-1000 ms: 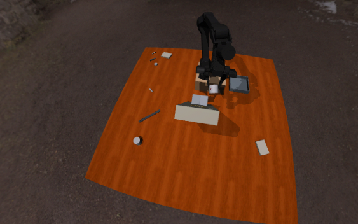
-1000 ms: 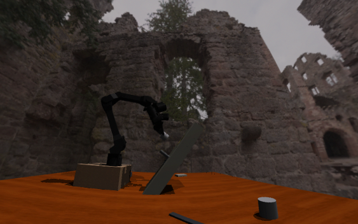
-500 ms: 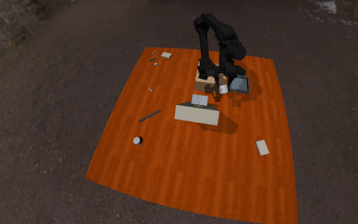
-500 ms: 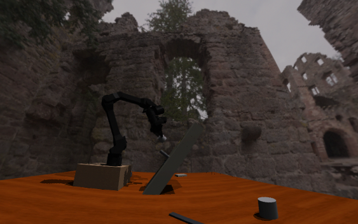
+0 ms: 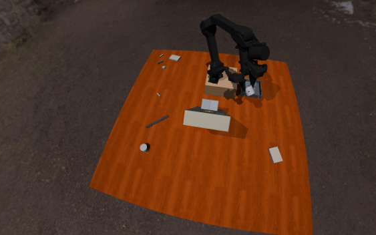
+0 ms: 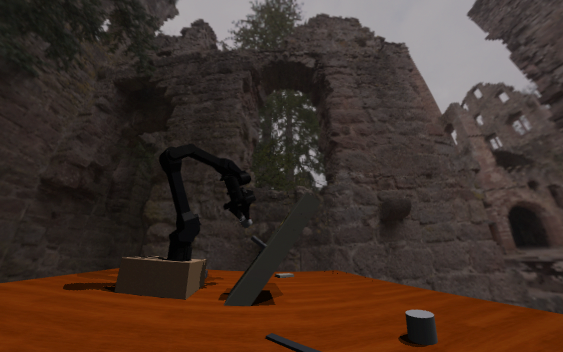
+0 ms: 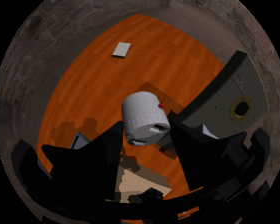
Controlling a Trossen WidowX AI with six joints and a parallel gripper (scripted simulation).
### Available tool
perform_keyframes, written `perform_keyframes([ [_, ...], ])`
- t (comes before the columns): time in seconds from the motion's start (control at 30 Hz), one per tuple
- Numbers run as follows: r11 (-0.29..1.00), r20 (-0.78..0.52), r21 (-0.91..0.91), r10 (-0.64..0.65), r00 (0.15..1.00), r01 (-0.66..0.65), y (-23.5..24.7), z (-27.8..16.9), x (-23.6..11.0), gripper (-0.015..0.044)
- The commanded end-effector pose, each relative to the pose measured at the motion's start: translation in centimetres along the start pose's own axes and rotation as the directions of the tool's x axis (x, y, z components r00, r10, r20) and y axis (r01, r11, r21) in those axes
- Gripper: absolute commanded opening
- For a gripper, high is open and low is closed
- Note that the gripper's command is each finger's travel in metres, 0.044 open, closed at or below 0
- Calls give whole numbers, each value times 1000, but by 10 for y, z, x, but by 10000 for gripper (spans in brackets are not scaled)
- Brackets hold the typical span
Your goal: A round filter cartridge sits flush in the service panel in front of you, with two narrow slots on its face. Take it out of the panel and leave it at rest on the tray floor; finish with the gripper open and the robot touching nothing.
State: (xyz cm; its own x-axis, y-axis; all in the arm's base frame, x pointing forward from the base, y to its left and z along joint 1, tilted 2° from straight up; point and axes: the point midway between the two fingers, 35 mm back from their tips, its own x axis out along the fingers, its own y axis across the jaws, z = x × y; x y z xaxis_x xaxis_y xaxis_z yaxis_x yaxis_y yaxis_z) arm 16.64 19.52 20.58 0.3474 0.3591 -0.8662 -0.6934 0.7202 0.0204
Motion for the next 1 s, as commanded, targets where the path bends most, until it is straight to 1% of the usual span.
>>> perform_keyframes([
  [0.0, 993, 3, -101, 56, 998, -56, 20, -1, 1, 0],
  [0.23, 955, -10, -256, 153, 988, -150, 56, -9, 2, 0],
  [0.5, 873, -40, -418, 256, 966, -249, 95, -22, -1, 0],
  [0.73, 859, -46, -439, 270, 962, -262, 101, -25, 1, 0],
  [0.97, 796, -74, -521, 319, 945, -309, 131, -47, 18, 0],
])
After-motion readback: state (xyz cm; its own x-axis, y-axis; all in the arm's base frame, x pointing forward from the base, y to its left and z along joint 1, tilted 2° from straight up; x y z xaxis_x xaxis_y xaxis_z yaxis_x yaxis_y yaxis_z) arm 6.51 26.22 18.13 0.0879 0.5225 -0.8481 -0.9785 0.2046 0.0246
